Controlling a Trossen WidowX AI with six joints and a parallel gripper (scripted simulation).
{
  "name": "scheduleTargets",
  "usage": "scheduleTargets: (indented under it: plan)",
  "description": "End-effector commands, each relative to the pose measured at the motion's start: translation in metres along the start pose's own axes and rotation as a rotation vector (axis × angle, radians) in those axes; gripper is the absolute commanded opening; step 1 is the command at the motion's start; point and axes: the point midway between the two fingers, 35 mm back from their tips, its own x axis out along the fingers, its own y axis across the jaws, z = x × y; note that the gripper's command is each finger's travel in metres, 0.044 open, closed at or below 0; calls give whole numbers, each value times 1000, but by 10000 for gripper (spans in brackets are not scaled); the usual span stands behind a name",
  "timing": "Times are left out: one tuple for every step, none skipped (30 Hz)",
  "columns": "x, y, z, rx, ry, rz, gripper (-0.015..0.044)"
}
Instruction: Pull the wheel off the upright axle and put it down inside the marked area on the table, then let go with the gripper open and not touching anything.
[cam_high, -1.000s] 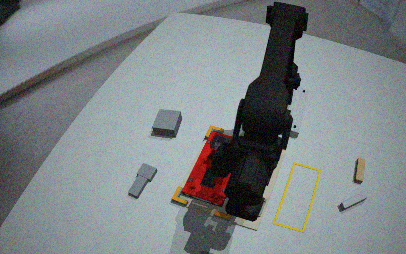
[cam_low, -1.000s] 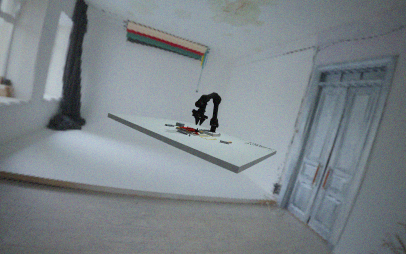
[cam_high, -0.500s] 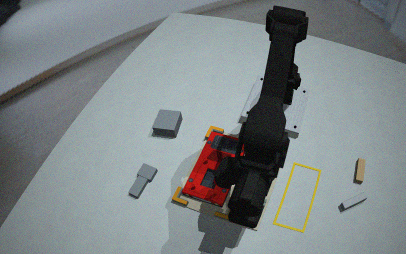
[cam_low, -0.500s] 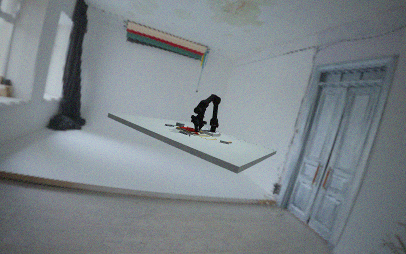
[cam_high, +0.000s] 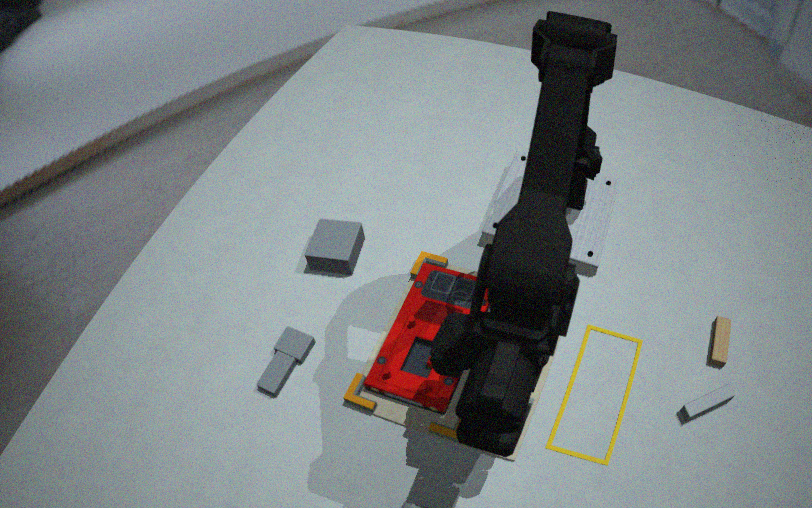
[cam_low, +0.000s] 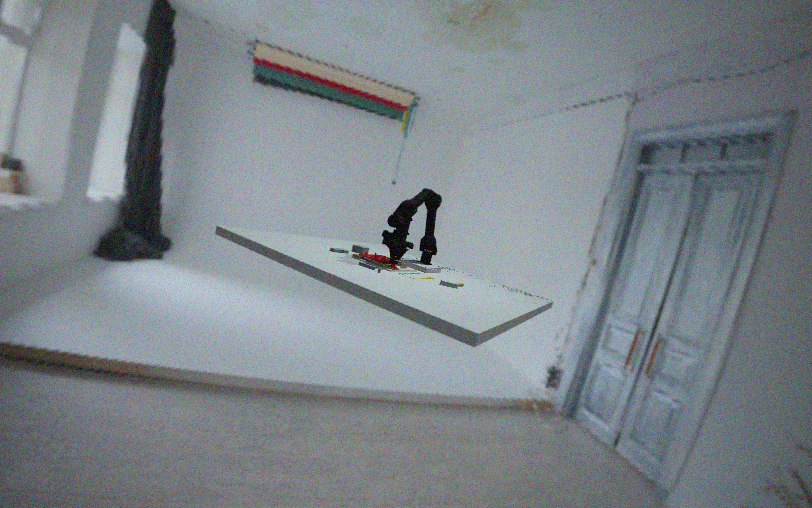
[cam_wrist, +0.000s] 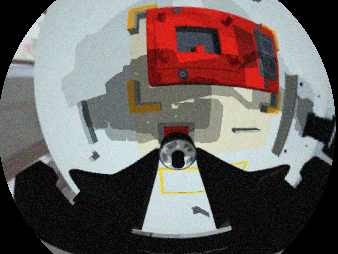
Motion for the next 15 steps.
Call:
scheduleTargets:
  plan:
    - [-2,0,0,0,0,1,0]
    - [-2,1,0,0,0,1,0]
    - [-3,1,0,0,0,1,0]
    - [-3,1,0,0,0,1,0]
    - [-3,1,0,0,0,1,0]
    - [-4,1,0,0,0,1,0]
    - [-4,1,0,0,0,2,0]
    - [-4,1,0,0,0,2,0]
    - [-5,1,0,0,-1,2,0]
    - [-5,1,0,0,-1,2,0]
    - [-5,1,0,0,-1,2,0]
    - [-6,1,0,0,-1,2,0]
    - [-6,1,0,1,-1,2,0]
    - [-6,1,0,1,-1,2,0]
    - [-7,1,0,1,-1,2,0]
